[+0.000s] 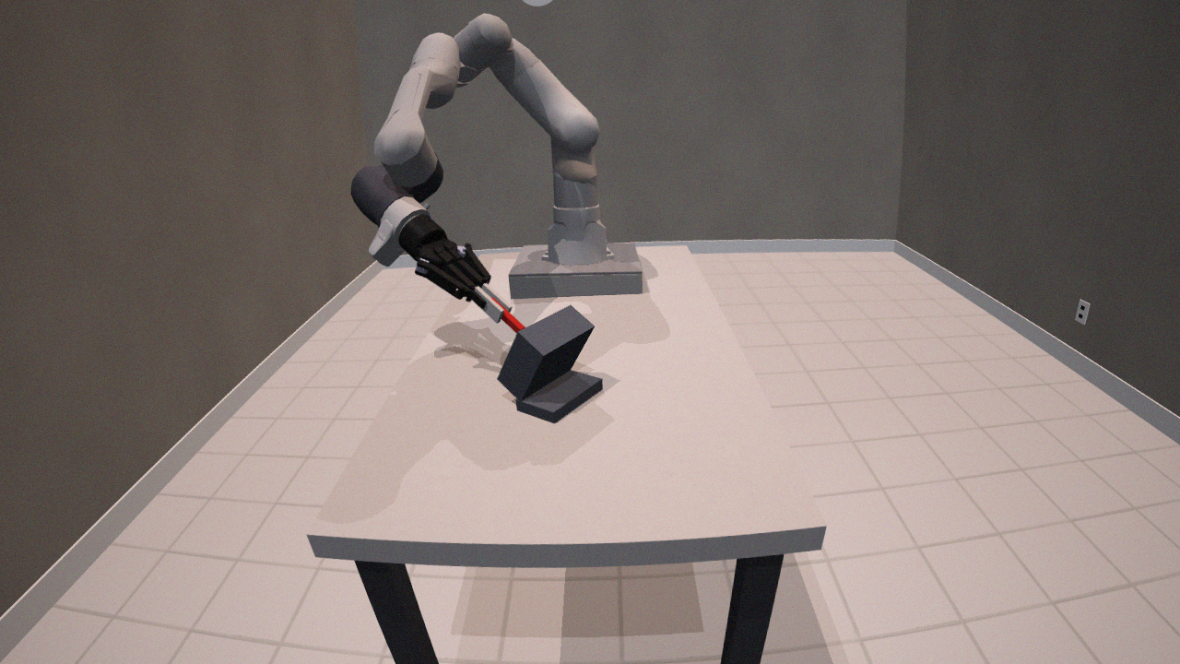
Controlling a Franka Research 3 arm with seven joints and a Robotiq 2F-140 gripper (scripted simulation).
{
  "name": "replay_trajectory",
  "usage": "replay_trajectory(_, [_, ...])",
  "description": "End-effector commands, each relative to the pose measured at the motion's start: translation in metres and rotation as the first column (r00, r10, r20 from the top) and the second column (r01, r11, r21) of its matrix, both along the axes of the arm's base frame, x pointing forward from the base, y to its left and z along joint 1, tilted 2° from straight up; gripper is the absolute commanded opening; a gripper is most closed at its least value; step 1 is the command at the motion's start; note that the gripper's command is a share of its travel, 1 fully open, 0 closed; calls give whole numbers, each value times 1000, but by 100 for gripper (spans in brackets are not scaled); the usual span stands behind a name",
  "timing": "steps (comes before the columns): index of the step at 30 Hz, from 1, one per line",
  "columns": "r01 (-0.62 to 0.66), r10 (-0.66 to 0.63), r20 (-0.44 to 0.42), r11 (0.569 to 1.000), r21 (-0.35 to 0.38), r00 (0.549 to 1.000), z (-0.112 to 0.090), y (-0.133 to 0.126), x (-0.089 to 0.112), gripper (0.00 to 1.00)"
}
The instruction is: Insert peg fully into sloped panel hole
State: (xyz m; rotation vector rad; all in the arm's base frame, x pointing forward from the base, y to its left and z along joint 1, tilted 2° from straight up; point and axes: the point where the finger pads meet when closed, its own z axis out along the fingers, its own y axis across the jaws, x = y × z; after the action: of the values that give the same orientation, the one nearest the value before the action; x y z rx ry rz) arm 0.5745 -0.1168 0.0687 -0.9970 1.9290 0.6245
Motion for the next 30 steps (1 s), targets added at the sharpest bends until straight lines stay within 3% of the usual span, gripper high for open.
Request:
replay_trajectory(1, [3,-3,4,1000,-4,1000,-2,2,2,0])
replay_trajectory(30, [3,-3,4,1000,-4,1000,-15,21,15,0])
